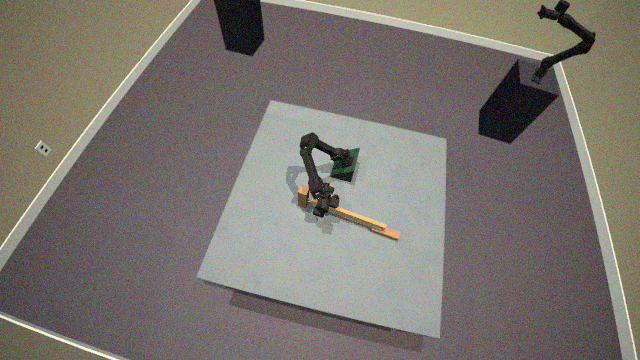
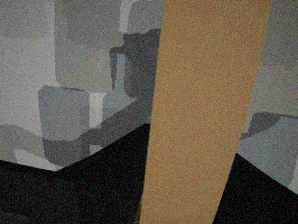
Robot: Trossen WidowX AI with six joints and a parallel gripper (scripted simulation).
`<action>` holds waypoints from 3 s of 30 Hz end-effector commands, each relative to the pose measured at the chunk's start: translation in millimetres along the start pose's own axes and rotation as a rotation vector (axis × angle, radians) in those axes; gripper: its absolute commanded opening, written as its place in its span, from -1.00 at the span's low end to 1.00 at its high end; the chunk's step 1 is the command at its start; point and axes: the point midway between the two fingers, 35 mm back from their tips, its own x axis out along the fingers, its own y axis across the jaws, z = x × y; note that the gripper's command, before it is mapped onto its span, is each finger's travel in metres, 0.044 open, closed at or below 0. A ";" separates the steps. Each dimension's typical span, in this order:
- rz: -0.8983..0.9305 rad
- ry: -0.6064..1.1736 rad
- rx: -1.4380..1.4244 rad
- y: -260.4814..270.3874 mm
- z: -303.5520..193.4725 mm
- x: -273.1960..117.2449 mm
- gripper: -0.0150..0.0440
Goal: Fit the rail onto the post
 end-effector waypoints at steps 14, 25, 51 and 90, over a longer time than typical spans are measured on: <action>-0.005 0.001 -0.001 -1.2 -6.4 -0.1 -0.49; -0.005 0.001 -0.001 -1.2 -9.9 0.3 -0.49; -0.005 0.002 -0.001 -0.8 -18.1 -1.5 -0.49; 0.000 0.000 0.000 -0.2 -25.0 0.7 0.49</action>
